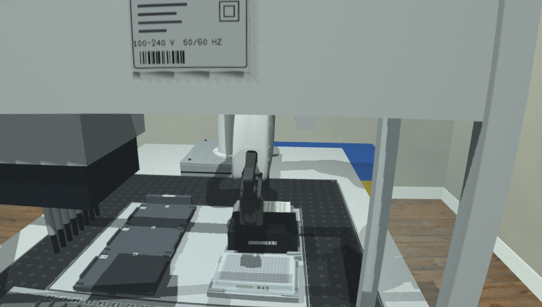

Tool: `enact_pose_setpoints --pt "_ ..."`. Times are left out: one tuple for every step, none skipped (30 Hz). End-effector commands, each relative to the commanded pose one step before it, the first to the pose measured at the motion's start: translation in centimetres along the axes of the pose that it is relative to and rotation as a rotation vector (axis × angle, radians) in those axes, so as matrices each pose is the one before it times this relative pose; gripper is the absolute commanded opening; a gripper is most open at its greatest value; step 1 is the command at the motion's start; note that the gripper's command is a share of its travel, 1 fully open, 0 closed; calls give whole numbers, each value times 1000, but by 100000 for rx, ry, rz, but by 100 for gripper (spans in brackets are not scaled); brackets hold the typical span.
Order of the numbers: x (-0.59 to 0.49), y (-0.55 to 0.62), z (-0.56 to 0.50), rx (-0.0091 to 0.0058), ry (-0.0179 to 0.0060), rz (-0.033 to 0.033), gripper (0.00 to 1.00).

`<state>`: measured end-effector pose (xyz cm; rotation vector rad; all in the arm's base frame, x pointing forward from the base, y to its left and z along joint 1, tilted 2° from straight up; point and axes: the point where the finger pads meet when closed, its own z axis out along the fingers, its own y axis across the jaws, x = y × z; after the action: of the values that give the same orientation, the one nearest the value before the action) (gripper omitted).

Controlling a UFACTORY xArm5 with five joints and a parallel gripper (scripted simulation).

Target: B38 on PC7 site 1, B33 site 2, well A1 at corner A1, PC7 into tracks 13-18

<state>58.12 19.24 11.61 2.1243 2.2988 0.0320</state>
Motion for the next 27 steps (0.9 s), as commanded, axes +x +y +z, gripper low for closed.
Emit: enact_pose_setpoints --pt "30 85 355 50 1520 -4 100" --pt "0 0 167 0 0 0 100" --pt "0 0 167 0 0 0 100" --pt "0 0 167 0 0 0 100" --pt "0 0 167 0 0 0 100" --pt "0 0 167 0 0 0 100" --pt "0 0 167 0 0 0 100" --pt "0 0 0 0 0 0 100" --pt "0 0 0 0 0 0 100" --pt "0 0 167 0 0 0 100" --pt "0 0 167 0 0 0 100" --pt "0 0 167 0 0 0 100" --pt "0 0 167 0 0 0 100" --pt "0 0 167 0 0 0 100" --pt "0 0 167 0 0 0 100" --pt "0 0 167 0 0 0 100" --pt "0 0 167 0 0 0 100" --pt "0 0 167 0 0 0 100" --pt "0 0 167 0 0 0 100" --pt "0 0 167 0 0 0 100" --pt "0 0 167 0 0 0 100" --pt "0 0 167 0 0 0 100" --pt "0 0 167 0 0 0 100" --pt "0 0 167 0 0 0 100" --pt "0 0 0 0 0 0 100" --pt "0 0 0 0 0 0 100" --pt "0 0 167 0 0 0 100"
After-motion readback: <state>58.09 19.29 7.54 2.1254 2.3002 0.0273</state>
